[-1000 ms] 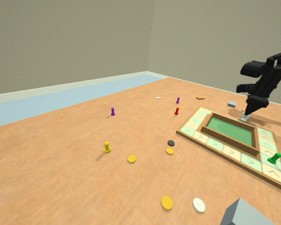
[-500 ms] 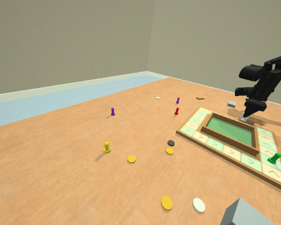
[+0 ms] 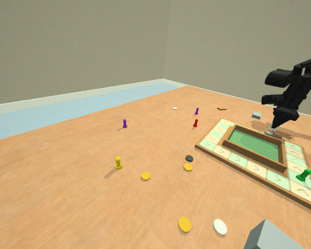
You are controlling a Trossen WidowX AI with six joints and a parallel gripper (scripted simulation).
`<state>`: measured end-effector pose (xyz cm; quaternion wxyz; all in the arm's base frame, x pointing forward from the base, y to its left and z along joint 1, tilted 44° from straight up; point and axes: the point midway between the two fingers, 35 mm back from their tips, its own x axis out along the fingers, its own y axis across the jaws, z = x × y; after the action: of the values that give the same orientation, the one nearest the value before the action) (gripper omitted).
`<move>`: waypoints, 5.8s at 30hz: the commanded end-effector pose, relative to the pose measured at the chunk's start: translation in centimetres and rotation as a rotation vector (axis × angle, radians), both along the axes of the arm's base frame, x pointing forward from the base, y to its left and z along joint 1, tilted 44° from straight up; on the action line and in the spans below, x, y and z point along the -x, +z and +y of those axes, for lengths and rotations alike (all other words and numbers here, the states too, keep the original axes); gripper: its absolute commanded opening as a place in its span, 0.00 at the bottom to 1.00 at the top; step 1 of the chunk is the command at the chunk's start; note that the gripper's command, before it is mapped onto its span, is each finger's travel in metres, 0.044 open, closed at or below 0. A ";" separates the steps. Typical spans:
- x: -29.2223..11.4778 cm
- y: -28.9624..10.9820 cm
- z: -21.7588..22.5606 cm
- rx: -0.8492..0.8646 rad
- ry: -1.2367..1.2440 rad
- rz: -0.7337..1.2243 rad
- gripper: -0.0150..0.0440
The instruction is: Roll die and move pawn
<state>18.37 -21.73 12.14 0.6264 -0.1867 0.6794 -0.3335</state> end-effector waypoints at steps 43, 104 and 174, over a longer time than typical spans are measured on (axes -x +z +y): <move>-7.0 0.0 12.0 -0.121 0.571 0.498 0.25; -8.3 -11.2 18.5 -0.762 1.552 0.396 0.25; -5.3 -12.2 23.1 -0.236 0.910 0.802 0.69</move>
<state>26.25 -0.02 1.94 0.3756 -0.5373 0.7233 0.2172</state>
